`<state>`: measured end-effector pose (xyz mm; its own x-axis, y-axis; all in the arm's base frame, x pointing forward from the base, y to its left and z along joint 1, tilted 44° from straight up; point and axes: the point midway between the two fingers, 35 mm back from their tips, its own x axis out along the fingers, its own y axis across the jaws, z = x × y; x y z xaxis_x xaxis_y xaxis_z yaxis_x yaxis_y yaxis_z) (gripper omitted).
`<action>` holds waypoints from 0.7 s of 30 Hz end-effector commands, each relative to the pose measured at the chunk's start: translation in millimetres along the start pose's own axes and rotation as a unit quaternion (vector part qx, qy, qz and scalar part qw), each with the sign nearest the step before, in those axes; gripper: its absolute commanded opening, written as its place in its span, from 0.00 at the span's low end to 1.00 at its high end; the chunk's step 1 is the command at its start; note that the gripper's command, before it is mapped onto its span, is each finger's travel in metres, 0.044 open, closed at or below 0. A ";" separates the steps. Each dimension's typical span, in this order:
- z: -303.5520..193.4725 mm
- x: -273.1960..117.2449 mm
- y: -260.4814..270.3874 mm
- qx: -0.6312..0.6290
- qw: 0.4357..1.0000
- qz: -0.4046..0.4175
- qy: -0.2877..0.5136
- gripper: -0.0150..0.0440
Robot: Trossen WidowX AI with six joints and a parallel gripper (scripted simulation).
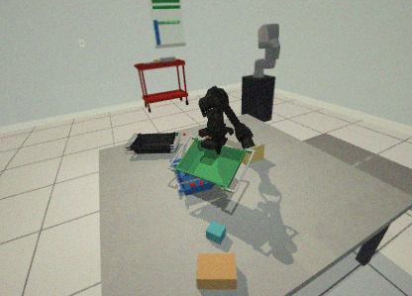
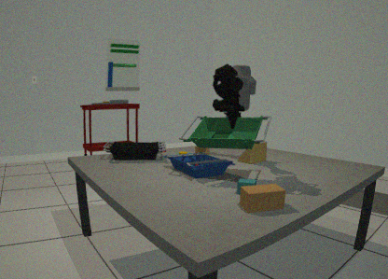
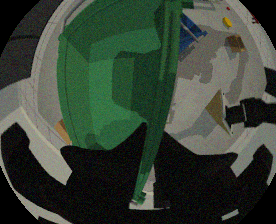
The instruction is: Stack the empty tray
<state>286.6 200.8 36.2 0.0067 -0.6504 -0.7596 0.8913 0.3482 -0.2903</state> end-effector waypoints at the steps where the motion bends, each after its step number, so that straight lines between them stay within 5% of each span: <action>1: 18.4 -7.5 0.1 0.036 0.999 0.017 -0.003 0.25; 21: 107.4 6.4 -14.8 0.207 0.978 0.012 -0.021 0.25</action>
<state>318.7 124.9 84.8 0.0094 -0.6740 -0.7387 0.9940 0.0865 -0.0663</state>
